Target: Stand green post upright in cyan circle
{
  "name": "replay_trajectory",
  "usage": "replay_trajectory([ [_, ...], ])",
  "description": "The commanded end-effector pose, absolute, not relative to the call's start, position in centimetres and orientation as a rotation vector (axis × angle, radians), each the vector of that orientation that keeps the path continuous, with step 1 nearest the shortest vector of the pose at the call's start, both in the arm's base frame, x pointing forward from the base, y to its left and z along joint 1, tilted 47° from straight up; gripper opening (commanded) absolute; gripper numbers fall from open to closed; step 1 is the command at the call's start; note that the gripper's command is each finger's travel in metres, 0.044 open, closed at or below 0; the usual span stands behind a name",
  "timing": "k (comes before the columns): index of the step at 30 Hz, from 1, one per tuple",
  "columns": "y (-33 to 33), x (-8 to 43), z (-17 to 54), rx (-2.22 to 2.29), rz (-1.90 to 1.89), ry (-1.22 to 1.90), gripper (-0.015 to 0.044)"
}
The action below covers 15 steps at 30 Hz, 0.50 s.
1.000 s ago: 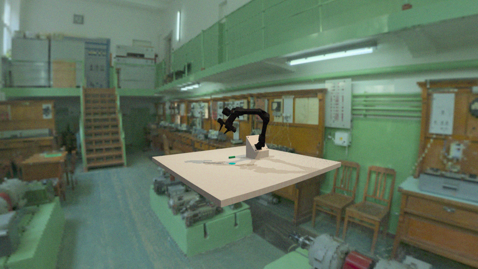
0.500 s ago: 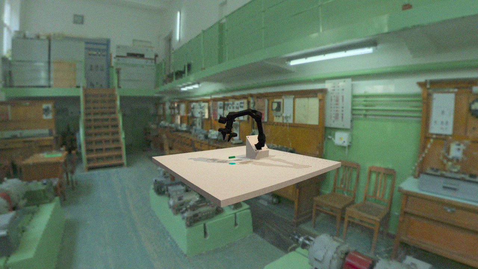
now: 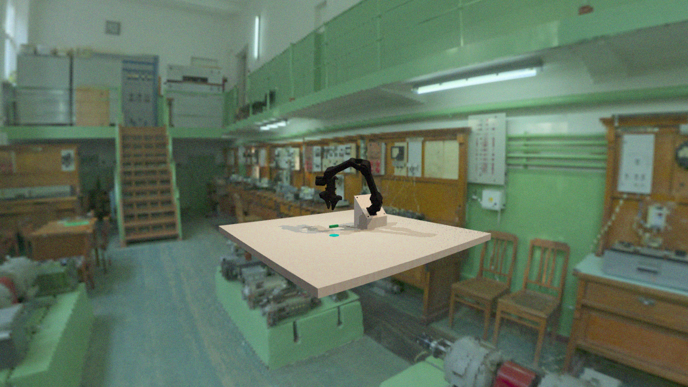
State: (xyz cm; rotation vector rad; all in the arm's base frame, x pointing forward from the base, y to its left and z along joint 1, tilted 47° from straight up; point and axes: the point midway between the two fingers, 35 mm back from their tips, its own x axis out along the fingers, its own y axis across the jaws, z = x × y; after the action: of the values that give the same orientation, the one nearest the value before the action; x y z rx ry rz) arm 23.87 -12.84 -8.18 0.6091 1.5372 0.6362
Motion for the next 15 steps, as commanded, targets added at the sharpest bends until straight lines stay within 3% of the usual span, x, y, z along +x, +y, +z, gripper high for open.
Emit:
replay_trajectory([
  [1,-10.9,23.9,-10.2,0.626,0.637,1.545,0.0232],
  [12,-4.2,22.9,-16.1,0.63,0.644,1.543,0.0232],
  [15,-4.2,22.9,-16.1,0.63,0.644,1.543,0.0154],
])
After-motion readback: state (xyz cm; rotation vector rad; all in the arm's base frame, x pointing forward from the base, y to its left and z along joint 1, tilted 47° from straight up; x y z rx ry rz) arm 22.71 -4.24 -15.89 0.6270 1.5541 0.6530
